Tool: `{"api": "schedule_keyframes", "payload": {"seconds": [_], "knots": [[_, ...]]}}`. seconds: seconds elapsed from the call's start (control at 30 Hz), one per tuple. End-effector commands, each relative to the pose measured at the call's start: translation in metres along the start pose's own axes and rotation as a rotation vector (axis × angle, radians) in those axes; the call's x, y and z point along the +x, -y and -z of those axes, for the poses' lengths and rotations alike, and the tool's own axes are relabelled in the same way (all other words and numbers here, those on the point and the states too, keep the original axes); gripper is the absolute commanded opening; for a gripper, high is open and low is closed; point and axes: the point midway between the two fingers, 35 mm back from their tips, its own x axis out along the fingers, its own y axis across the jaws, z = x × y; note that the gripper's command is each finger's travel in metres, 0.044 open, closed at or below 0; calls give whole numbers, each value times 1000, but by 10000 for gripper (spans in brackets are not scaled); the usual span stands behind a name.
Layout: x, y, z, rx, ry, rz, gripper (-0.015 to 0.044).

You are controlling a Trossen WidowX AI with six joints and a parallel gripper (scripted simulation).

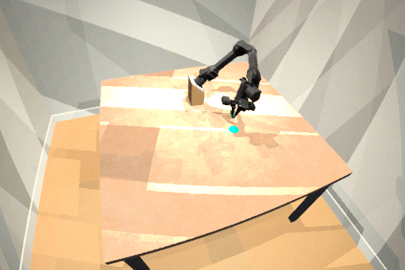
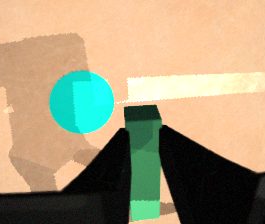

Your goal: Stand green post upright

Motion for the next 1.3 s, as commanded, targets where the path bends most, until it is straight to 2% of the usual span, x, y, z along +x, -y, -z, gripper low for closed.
{"api": "schedule_keyframes", "payload": {"seconds": [0.0,1.27], "knots": [[2,1,2,-5,22,20,23],[20,3,-3,-54,239,154,23]]}}
